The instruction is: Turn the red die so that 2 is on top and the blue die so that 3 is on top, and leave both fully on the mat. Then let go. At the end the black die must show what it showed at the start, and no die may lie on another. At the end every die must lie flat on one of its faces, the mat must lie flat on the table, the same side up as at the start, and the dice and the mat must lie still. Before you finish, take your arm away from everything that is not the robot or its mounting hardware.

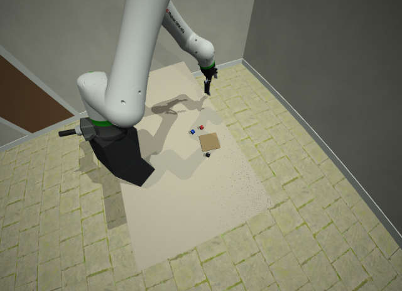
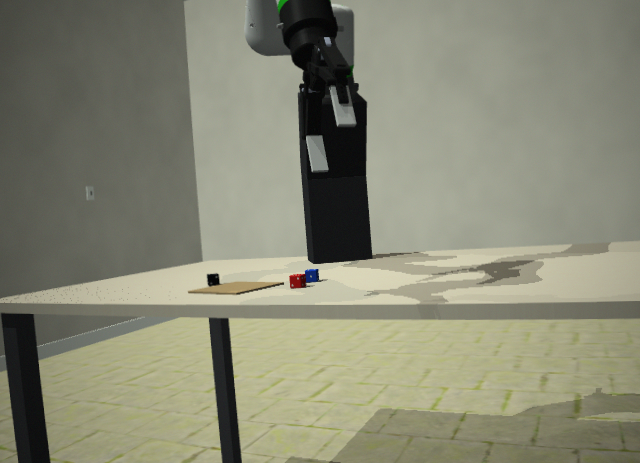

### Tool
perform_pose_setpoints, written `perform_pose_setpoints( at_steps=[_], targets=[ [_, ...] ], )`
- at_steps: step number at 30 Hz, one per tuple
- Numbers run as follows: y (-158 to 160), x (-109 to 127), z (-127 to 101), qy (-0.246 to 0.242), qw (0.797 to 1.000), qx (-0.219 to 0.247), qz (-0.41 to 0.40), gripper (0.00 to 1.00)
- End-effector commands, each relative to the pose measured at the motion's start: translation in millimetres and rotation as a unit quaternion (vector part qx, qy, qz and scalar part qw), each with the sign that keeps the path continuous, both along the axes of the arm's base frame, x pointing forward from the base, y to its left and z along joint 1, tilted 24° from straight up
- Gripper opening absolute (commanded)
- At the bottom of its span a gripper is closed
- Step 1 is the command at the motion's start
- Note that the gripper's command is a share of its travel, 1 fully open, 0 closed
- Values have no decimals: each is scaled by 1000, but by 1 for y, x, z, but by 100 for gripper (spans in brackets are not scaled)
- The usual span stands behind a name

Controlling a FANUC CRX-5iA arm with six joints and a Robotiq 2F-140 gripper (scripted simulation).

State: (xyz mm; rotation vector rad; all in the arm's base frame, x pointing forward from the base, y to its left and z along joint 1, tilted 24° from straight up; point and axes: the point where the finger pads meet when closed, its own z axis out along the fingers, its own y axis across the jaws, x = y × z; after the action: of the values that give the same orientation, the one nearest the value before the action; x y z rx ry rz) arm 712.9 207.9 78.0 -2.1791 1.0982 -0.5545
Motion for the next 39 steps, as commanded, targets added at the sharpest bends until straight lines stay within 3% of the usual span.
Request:
perform_pose_setpoints(
  at_steps=[1, 2, 5, 6, 9, 11, 15, 16, 18, 19, 22, 23, 25, 26, 28, 29, 32, 34, 39],
  targets=[
    [-42, -4, -27, 23, 999, 0, -26, 100],
    [-70, -11, -45, 49, 997, 2, -58, 100],
    [-87, -14, -56, 49, 997, 2, -58, 100],
    [-115, -25, -75, 76, 993, 6, -91, 100],
    [-131, -29, -85, 76, 993, 6, -91, 100],
    [-168, -46, -109, 103, 987, 12, -125, 100],
    [-174, -48, -113, 103, 987, 12, -125, 100],
    [-212, -70, -139, 129, 979, 20, -158, 100],
    [-212, -70, -139, 129, 979, 20, -158, 100],
    [-234, -86, -154, 153, 970, 30, -189, 100],
    [-245, -93, -162, 153, 970, 30, -189, 100],
    [-270, -115, -180, 174, 960, 41, -217, 100],
    [-273, -117, -182, 174, 960, 41, -217, 100],
    [-293, -137, -197, 192, 950, 52, -242, 100],
    [-295, -139, -199, 192, 950, 52, -242, 100],
    [-312, -159, -212, 207, 940, 62, -263, 100],
    [-312, -159, -212, 207, 940, 62, -263, 100],
    [-333, -188, -230, 227, 926, 78, -292, 100],
    [-342, -203, -238, 237, 918, 87, -307, 100]
  ],
)
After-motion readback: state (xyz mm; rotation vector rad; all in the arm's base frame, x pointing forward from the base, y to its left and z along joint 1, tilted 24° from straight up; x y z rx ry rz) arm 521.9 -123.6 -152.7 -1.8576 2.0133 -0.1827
